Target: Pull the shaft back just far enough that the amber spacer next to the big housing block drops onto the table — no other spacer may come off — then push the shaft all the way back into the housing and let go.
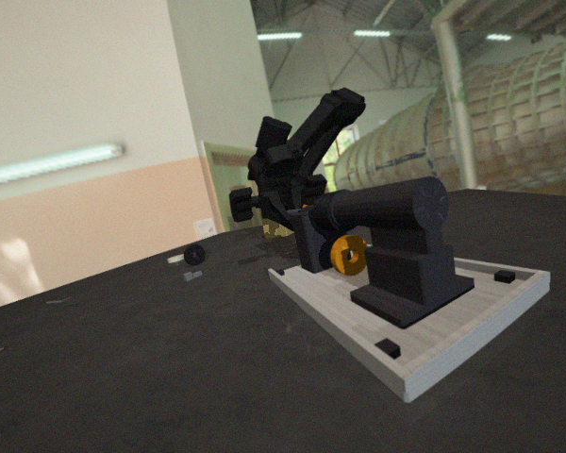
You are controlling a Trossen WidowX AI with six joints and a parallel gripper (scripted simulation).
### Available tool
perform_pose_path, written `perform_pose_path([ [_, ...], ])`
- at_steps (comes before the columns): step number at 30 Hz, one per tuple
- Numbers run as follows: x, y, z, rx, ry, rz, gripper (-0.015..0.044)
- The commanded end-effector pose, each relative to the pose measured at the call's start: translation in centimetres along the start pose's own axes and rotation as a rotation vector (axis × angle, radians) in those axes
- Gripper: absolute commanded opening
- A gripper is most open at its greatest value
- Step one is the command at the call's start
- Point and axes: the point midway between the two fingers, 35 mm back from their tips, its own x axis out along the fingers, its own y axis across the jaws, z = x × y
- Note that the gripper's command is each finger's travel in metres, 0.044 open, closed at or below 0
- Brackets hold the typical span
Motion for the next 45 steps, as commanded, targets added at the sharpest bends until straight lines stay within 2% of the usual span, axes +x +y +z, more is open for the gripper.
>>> perform_pose_path([
  [1,0.2,0.0,0.3,-0.004,-0.003,0.000,0.0000],
  [45,1.2,0.0,1.5,-0.004,-0.004,0.000,0.0000],
])
